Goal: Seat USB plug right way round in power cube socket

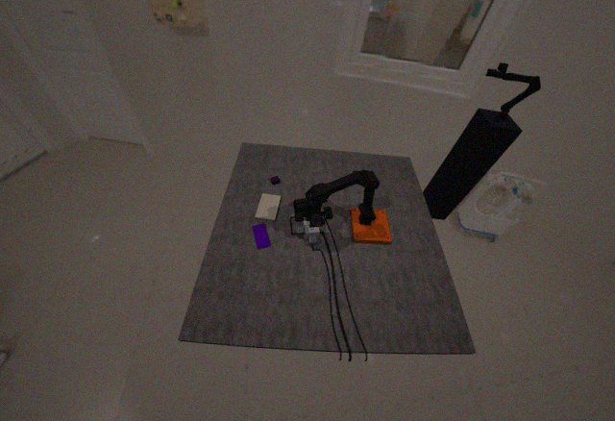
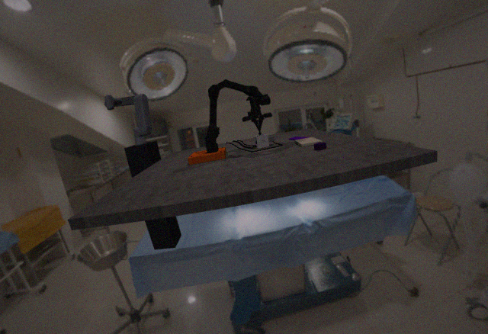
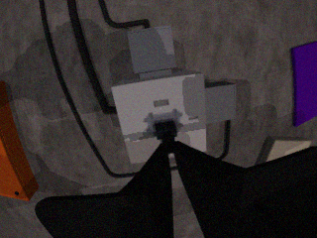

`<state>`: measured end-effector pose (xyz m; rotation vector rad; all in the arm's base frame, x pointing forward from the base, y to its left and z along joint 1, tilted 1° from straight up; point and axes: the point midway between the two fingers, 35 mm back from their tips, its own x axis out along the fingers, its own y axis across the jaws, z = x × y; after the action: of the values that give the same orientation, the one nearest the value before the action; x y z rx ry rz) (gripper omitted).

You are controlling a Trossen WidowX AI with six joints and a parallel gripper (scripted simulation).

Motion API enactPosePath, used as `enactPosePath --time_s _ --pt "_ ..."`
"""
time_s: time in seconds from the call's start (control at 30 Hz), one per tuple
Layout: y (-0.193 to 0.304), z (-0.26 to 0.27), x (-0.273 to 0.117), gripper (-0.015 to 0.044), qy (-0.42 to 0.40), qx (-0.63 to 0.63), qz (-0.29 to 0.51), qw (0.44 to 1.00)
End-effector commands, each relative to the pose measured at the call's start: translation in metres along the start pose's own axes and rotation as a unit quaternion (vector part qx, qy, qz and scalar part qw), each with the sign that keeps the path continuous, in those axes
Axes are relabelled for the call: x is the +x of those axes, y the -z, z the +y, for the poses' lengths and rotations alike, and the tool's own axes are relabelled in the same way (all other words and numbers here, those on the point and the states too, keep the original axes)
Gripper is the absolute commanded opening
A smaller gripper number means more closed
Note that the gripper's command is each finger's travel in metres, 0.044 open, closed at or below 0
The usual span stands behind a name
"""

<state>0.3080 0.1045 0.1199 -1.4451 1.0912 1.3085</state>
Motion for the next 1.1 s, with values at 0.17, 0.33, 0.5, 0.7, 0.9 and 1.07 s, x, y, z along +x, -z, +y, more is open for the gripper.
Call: enactPosePath --time_s 0.17,0.33,0.5,0.7,0.9,1.07 --pt "0.0001 -0.0002 0.0015 0.0 0.0 0.002 0.001 1.0" --pt "0.0001 -0.0002 0.0021 0.0 0.0 0.002 0.001 1.0" --pt "0.0 -0.0002 0.0027 0.0 0.0 0.002 0.001 1.0" --pt "0.0 -0.0002 0.0035 0.0 0.0 0.002 0.001 1.0" --pt "-0.0001 -0.0002 0.0042 0.0 0.0 0.002 0.001 1.0" --pt "-0.0001 -0.0002 0.0048 0.0 0.0 0.002 0.001 1.0"
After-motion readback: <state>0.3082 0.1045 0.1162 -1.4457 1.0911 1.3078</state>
